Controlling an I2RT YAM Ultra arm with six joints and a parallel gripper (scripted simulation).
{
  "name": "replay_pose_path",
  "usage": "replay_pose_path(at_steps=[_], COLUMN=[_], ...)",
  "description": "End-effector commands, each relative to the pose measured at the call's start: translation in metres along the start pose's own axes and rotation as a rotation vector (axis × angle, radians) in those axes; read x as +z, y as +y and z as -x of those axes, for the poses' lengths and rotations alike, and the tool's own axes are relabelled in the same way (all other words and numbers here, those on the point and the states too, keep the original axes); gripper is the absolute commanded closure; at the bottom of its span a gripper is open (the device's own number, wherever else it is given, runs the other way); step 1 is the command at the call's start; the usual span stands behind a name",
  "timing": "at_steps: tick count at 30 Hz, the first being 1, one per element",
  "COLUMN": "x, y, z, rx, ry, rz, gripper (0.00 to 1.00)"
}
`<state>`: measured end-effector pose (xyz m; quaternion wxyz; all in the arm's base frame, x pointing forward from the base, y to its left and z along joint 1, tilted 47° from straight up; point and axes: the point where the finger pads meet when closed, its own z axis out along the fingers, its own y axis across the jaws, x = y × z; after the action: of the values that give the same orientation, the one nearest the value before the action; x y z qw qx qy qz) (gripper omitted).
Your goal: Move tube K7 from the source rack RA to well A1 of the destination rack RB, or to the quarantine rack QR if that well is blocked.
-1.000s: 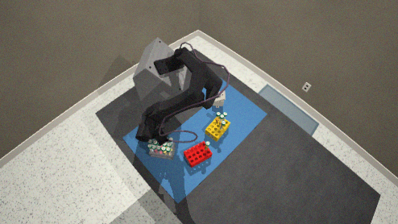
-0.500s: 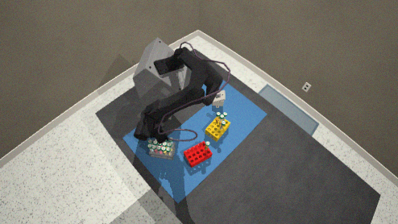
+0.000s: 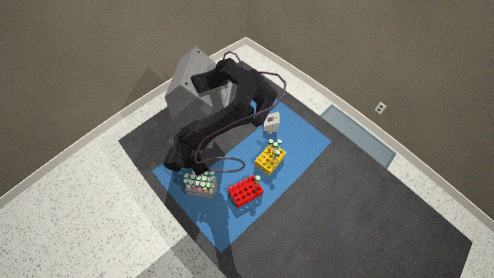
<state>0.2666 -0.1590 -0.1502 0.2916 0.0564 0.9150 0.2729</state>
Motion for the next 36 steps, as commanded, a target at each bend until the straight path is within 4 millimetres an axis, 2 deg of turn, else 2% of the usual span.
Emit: replay_pose_path(at_steps=[1,18,21,36], x=[-0.015,-0.030,-0.029,-0.035], y=[-0.011,-0.013,0.001,0.007], z=[0.012,0.015,0.000,-0.007], rx=[-0.024,-0.024,0.007,-0.012], ry=[-0.024,-0.022,-0.005,-0.017], rz=[-0.028,-0.030,-0.005,-0.019], gripper=[1.00,1.00,1.00,1.00])
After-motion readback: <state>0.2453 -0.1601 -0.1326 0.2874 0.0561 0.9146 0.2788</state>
